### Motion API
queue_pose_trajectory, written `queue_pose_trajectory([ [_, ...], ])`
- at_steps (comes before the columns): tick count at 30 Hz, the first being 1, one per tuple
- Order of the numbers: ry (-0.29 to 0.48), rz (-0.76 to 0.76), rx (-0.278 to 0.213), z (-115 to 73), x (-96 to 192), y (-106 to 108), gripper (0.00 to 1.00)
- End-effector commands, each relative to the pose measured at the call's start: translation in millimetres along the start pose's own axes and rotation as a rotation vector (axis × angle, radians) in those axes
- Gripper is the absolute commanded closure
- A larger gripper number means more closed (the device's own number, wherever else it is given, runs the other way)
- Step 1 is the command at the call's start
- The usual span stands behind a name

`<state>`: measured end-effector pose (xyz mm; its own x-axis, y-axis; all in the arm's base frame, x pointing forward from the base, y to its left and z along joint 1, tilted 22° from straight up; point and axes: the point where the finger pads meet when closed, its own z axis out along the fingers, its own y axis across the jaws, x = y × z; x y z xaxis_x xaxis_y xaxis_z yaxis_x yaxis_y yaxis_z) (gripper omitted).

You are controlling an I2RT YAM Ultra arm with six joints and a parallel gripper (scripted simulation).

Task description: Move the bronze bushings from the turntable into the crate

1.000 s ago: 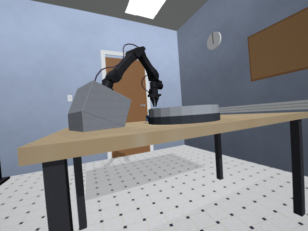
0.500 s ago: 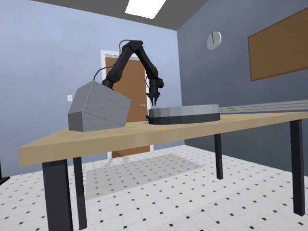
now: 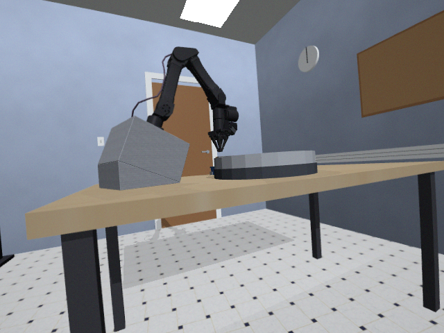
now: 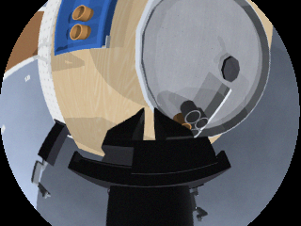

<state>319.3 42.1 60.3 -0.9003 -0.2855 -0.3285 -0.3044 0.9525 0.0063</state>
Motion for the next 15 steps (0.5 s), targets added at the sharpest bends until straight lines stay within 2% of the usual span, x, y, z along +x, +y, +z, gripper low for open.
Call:
queue_pose_trajectory([
  [1, -0.071, 0.239, -0.018, -3.6, 10, -16, 0.85],
  [5, -0.070, 0.397, -0.022, -2.3, 30, -34, 0.85],
  [7, -0.070, 0.397, -0.022, -2.3, 30, -34, 0.85],
  [15, -0.068, 0.607, -0.027, -0.7, 55, -57, 0.85],
])
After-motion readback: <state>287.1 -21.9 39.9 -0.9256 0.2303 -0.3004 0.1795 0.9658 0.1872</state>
